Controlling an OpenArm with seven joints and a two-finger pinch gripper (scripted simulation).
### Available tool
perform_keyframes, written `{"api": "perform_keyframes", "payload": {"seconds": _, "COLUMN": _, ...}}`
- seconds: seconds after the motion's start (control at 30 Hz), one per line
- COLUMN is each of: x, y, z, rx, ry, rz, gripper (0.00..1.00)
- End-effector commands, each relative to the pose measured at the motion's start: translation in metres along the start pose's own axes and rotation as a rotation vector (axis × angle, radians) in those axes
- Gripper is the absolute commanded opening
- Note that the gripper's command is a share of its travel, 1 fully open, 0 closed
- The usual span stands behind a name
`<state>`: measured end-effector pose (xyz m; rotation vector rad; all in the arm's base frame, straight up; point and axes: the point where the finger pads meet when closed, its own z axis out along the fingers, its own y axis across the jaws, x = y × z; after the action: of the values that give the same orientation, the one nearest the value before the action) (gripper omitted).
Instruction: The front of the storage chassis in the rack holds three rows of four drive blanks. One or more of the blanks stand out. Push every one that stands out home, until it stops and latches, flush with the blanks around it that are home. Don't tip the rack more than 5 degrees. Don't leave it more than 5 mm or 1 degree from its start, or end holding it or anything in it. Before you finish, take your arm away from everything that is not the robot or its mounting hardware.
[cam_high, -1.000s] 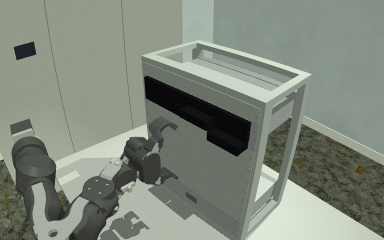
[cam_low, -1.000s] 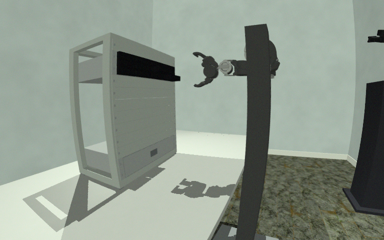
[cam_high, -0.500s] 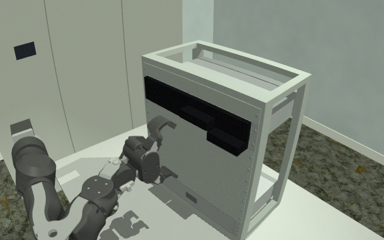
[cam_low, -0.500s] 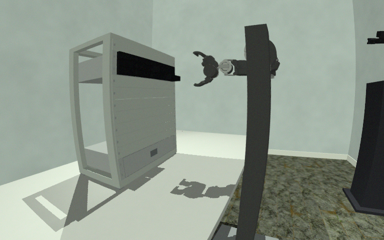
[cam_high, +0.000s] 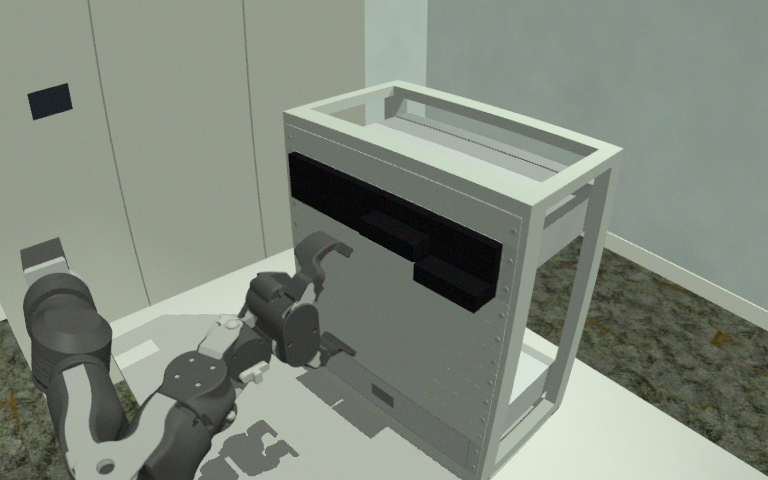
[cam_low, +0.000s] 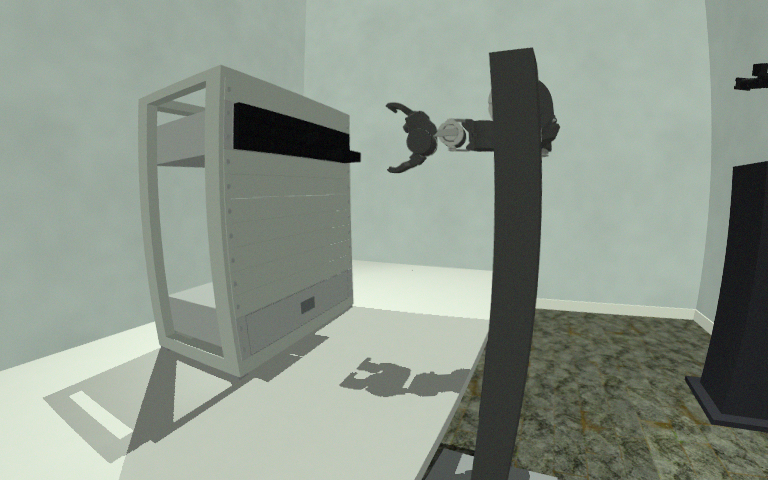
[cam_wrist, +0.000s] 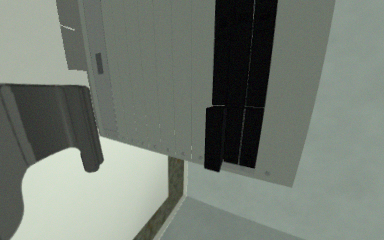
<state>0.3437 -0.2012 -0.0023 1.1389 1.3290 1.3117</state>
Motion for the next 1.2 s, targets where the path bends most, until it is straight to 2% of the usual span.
{"api": "perform_keyframes", "payload": {"seconds": 0.0, "x": -0.001, "y": 0.004, "z": 0.0, "rx": -0.014, "ry": -0.004, "rz": -0.003, "gripper": 1.0}}
{"api": "perform_keyframes", "payload": {"seconds": 0.27, "x": -0.002, "y": 0.005, "z": 0.004, "rx": -0.007, "ry": 0.002, "rz": -0.003, "gripper": 1.0}}
{"api": "perform_keyframes", "payload": {"seconds": 0.4, "x": -0.012, "y": 0.018, "z": 0.02, "rx": -0.006, "ry": 0.002, "rz": -0.003, "gripper": 1.0}}
{"api": "perform_keyframes", "payload": {"seconds": 0.47, "x": -0.012, "y": 0.018, "z": 0.02, "rx": -0.006, "ry": 0.002, "rz": -0.003, "gripper": 1.0}}
{"api": "perform_keyframes", "payload": {"seconds": 0.63, "x": -0.028, "y": 0.037, "z": 0.045, "rx": -0.006, "ry": 0.001, "rz": -0.003, "gripper": 1.0}}
{"api": "perform_keyframes", "payload": {"seconds": 0.73, "x": -0.033, "y": 0.043, "z": 0.053, "rx": -0.006, "ry": 0.001, "rz": -0.003, "gripper": 1.0}}
{"api": "perform_keyframes", "payload": {"seconds": 1.17, "x": -0.034, "y": 0.044, "z": 0.055, "rx": -0.006, "ry": 0.002, "rz": -0.003, "gripper": 1.0}}
